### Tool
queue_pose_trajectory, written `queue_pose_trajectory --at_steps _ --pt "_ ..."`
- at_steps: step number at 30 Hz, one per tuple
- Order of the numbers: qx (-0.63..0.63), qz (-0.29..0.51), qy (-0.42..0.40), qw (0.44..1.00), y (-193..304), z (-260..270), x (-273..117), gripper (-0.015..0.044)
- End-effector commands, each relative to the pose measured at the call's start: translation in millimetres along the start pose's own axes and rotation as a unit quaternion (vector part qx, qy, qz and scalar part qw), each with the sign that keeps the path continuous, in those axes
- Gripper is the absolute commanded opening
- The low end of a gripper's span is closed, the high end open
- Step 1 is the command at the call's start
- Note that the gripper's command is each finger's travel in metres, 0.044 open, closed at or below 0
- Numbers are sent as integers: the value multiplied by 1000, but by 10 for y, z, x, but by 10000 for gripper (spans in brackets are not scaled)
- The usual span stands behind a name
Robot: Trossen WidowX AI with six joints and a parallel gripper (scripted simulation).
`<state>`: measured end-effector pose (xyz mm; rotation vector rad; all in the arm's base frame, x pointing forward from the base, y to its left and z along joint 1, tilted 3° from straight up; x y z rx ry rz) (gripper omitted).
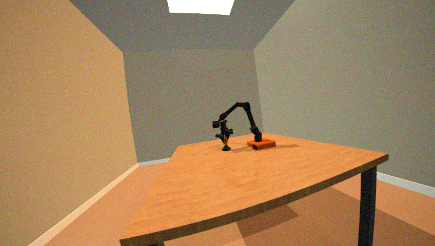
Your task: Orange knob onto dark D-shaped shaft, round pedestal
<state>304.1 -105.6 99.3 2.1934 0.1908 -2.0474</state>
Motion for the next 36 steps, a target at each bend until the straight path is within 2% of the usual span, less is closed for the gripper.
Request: queue_pose_trajectory --at_steps 1,10,17,36 --pt "-2 1 2 1000 4 -12 0 0" --pt "-6 1 2 1000 18 -30 -48 0" --pt "-107 1 2 994 36 -56 -60 0" --pt "-107 1 2 994 9 -14 -28 0"
Point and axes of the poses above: the point midway between the two fingers, 35 mm back from their tips, its own x axis out along the fingers, its own z axis across the jaws, y = z × x, the point moved 2 cm from there along -x, back along the fingers, and after that the axes turned 11 degrees about x, right-handed, at the moved point
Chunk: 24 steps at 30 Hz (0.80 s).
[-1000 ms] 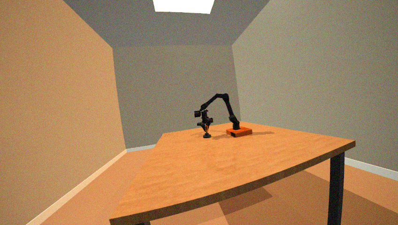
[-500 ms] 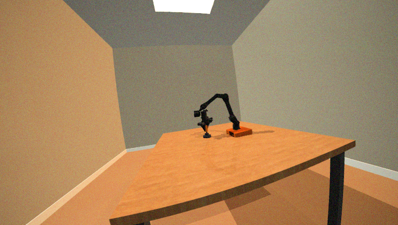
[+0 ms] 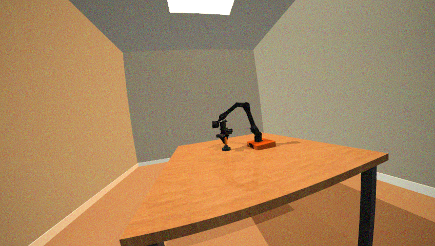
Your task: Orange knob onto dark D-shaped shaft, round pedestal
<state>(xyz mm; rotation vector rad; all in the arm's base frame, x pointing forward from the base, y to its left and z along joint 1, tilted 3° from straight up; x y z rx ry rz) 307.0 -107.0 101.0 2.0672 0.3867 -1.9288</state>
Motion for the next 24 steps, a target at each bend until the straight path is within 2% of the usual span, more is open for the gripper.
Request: queue_pose_trajectory --at_steps 1,24 --pt "-2 1 2 1000 -18 16 -15 0" --pt "-14 1 2 1000 -8 0 -38 0"
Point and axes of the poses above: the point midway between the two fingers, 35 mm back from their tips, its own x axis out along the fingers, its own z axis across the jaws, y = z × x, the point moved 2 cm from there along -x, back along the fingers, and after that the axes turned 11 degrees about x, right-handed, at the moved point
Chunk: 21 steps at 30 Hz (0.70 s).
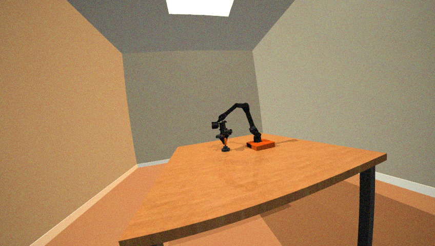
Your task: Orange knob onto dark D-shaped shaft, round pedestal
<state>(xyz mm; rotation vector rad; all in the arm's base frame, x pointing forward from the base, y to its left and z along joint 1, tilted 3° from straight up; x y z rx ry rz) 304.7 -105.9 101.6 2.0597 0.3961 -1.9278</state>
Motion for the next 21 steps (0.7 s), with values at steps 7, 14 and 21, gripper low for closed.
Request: queue_pose_trajectory --at_steps 7,14,21 --pt "-102 3 3 995 28 -33 -23 0" --pt "-102 3 3 995 31 -36 19 0" --pt "-102 3 3 995 17 -20 23 0"
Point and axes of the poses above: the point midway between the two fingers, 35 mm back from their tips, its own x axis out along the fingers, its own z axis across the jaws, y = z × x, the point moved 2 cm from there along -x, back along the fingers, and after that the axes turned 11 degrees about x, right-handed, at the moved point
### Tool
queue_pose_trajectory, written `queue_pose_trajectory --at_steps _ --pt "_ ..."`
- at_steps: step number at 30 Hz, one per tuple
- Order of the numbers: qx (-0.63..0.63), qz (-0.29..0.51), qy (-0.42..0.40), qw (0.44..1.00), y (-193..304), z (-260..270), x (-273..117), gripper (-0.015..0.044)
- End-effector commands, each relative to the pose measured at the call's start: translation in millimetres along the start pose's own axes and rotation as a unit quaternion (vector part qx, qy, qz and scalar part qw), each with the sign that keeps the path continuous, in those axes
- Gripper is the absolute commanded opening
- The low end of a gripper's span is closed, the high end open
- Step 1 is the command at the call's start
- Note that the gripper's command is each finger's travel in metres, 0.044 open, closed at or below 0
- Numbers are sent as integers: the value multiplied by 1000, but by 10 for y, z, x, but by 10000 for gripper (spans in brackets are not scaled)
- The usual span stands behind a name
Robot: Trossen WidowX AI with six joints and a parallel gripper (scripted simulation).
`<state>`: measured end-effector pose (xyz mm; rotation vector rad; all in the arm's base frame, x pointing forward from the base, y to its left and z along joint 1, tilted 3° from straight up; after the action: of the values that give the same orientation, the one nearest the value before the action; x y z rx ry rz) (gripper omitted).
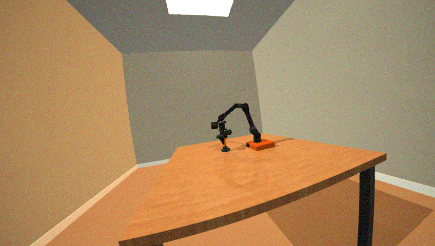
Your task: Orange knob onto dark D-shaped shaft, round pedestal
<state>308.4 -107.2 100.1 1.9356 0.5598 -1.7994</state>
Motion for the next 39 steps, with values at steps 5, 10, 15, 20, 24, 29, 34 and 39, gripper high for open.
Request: queue_pose_trajectory --at_steps 5,10,15,20,24,29,34,39 --pt "-2 0 0 1000 -28 19 6 0" --pt "-2 0 0 1000 -41 29 10 0" --pt "-2 0 0 1000 -41 30 -16 0" --pt "-6 0 0 1000 -48 35 -46 0" --pt "-64 0 0 998 -46 34 -48 0" --pt "-106 0 0 994 -26 19 -31 0" --pt "-106 0 0 994 -6 4 -41 0" --pt "-106 0 0 994 17 -14 -51 0"
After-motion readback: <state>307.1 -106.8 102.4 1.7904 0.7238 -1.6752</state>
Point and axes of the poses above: the point midway between the two fingers, 35 mm back from their tips, its own x axis out along the fingers, its own z axis across the jaws, y = z × x, the point moved 2 cm from there along -x, back along the fingers, and after that the axes turned 11 degrees about x, right-handed, at the moved point
